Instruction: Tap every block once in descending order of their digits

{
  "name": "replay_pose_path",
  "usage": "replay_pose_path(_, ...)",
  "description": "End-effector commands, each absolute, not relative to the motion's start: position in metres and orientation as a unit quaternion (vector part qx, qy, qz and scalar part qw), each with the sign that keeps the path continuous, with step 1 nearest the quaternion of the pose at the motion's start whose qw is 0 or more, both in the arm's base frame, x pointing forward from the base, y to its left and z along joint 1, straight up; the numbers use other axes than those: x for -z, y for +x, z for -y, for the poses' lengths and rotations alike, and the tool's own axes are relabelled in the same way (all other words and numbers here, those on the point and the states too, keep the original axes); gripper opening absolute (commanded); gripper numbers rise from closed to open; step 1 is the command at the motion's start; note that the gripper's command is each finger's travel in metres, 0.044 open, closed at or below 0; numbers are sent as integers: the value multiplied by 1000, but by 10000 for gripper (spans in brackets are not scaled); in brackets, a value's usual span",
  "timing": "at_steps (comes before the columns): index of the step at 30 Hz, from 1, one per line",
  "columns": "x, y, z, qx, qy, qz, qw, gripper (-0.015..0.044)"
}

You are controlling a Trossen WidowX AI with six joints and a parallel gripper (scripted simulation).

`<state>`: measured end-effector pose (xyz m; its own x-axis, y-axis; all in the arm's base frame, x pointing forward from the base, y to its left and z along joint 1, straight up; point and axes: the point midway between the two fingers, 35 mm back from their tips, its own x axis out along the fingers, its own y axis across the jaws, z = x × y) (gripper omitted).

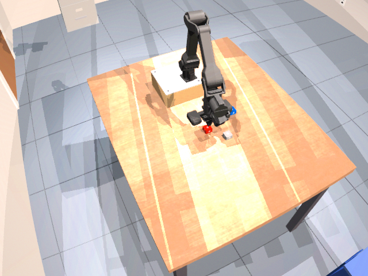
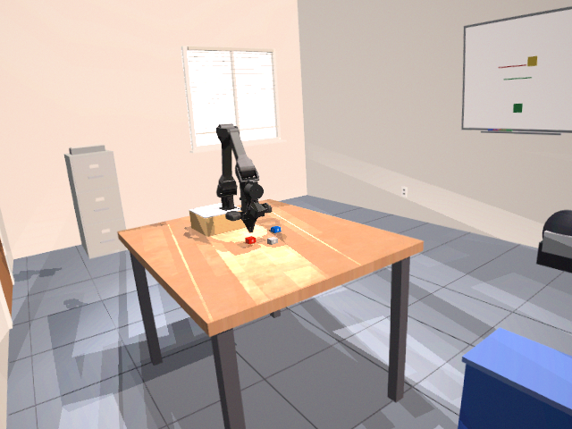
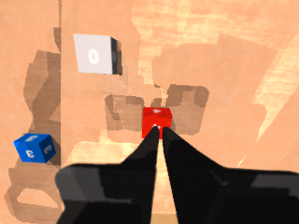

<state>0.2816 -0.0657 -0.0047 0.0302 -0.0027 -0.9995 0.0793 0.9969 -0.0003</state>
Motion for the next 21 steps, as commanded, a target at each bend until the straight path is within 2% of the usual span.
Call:
replay_pose_path(1, 12, 281, 66, 27, 27, -698, 715, 20)
replay_pose_path(21, 35, 281, 66, 27, 27, -698, 715, 20)
